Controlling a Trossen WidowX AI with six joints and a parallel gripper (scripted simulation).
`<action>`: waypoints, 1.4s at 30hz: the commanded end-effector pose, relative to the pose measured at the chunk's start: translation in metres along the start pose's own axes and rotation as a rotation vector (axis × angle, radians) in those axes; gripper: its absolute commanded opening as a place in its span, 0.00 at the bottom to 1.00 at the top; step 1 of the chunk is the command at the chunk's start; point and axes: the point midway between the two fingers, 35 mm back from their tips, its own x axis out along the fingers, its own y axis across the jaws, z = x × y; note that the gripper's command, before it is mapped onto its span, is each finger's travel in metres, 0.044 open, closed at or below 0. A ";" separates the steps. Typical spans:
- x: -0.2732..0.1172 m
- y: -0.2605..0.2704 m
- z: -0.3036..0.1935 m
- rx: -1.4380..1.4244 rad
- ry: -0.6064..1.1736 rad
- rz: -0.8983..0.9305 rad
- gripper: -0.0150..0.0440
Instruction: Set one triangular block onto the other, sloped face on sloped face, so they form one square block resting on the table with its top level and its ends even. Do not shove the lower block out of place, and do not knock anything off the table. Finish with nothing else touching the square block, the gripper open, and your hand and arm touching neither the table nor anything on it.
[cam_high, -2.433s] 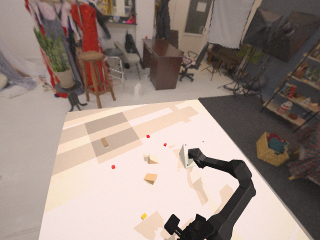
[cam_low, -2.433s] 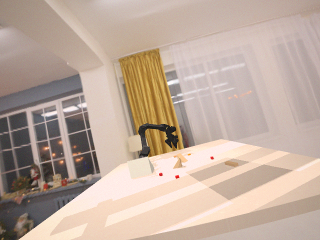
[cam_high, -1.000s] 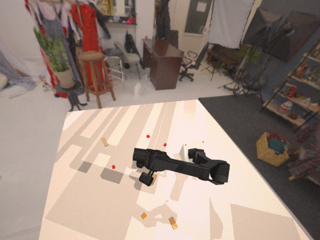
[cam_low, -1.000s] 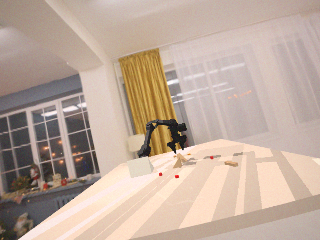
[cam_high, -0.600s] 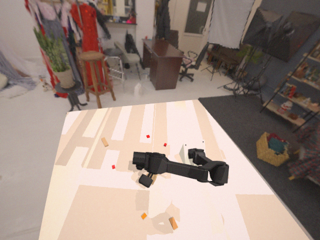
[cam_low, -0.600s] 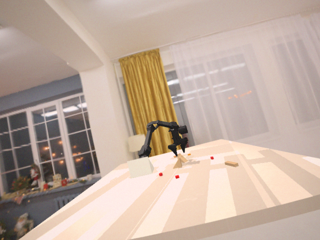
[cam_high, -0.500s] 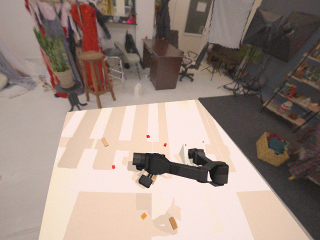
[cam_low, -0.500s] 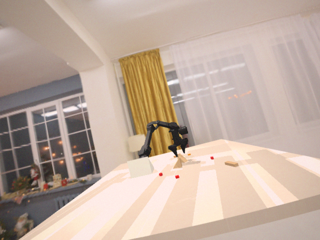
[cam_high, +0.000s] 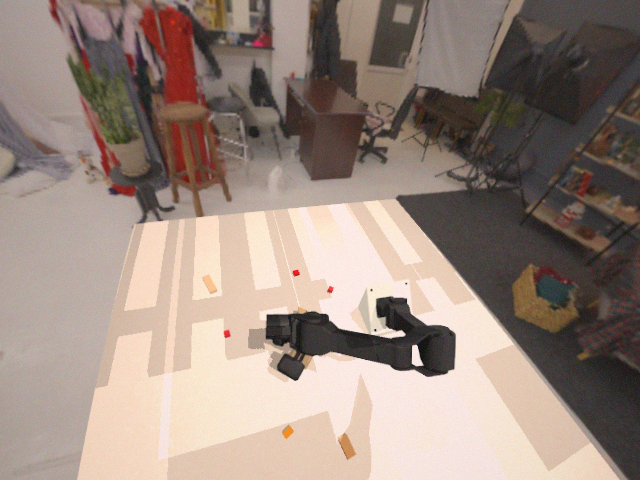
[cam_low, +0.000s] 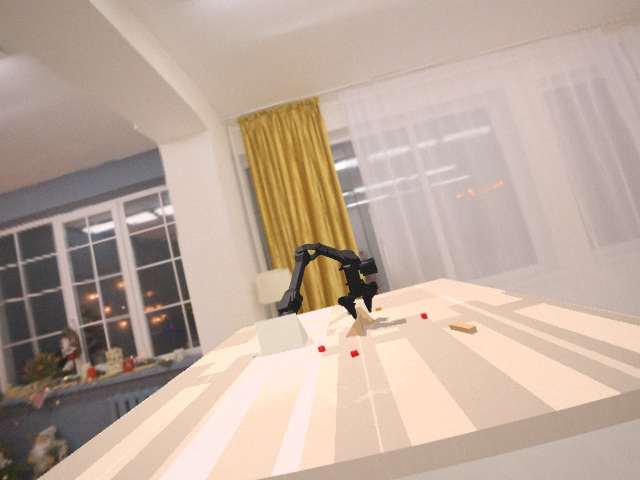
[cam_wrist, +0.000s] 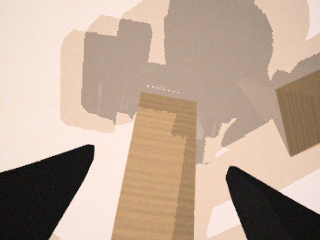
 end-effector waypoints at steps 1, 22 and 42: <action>0.007 0.000 -0.002 0.004 0.008 0.003 1.00; 0.025 0.001 -0.006 0.004 0.012 0.006 0.64; -0.003 0.001 -0.005 0.001 0.009 0.003 0.25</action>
